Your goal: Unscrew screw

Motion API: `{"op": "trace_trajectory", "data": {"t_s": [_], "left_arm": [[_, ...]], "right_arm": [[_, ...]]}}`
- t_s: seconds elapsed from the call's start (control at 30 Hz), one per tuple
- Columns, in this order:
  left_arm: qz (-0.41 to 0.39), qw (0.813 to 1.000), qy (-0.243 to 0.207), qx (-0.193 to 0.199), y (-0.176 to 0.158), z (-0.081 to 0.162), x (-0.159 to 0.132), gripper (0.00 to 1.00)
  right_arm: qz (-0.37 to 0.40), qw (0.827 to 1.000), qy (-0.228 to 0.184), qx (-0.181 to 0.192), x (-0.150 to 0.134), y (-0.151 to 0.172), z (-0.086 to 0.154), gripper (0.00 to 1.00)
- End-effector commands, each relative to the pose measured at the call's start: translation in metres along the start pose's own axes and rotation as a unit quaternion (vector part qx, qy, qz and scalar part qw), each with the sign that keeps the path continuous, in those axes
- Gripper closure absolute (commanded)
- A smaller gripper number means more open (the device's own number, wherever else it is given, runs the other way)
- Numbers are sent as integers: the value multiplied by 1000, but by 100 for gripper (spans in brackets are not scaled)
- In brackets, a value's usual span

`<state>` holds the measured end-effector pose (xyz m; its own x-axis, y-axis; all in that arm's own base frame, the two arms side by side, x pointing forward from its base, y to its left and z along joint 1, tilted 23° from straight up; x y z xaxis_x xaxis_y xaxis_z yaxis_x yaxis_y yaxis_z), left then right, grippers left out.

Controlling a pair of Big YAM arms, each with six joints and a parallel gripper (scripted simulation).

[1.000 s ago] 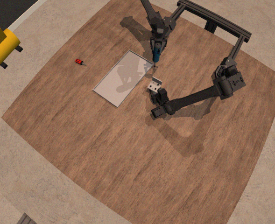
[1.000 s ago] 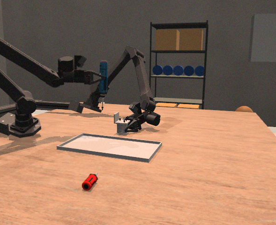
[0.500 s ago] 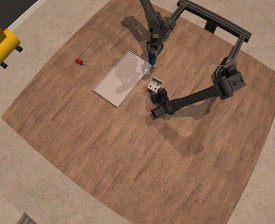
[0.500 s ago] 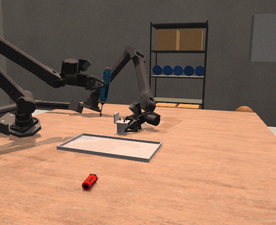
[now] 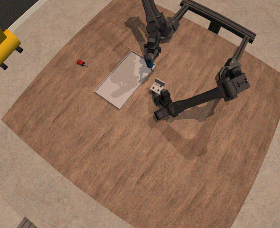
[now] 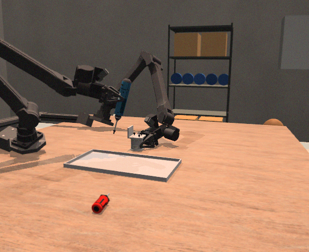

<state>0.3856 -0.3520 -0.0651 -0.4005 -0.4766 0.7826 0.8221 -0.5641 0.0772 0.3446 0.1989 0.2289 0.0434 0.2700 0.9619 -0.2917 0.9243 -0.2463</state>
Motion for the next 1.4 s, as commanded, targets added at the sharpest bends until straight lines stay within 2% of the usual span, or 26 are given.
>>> {"op": "trace_trajectory", "data": {"t_s": [0.0,0.33,0.4,0.5,0.53,0.9,0.97,1.07,1.1,1.37], "left_arm": [[-9,1000,0,6,8,3,4,41],[-9,1000,0,6,8,3,4,41],[-9,1000,0,6,8,3,4,41],[-9,1000,0,6,8,3,4,41],[-9,1000,0,6,8,3,4,41],[-9,1000,0,6,8,3,4,41],[-9,1000,0,6,8,3,4,41],[-9,1000,0,6,8,3,4,41],[-9,1000,0,6,8,3,4,41],[-9,1000,0,6,8,3,4,41]], "right_arm": [[-31,999,-28,-13,47,-10,-24,58],[-60,997,14,-42,41,-42,-43,58],[-65,997,-2,-40,49,-40,-42,58],[-64,997,-3,-32,50,-33,-41,58],[-63,997,18,-45,40,-46,-44,58],[-101,990,63,-81,32,-86,-59,58],[-104,990,47,-77,40,-82,-59,58],[-103,991,46,-70,42,-76,-59,58],[-105,989,67,-85,31,-90,-59,58],[-135,979,98,-113,25,-120,-65,58]]}}
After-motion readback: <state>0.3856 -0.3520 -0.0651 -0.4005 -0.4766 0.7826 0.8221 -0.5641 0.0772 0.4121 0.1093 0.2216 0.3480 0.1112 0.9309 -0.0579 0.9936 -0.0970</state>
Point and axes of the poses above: on each arm, the point where the finger pads meet when closed, its own z axis back along the fingers, its own y axis across the jaws, x = y × z, the point moved 2 cm from there along z, back along the fingers, and after that the axes turned 4 degrees about -z, right-handed, at the moved point
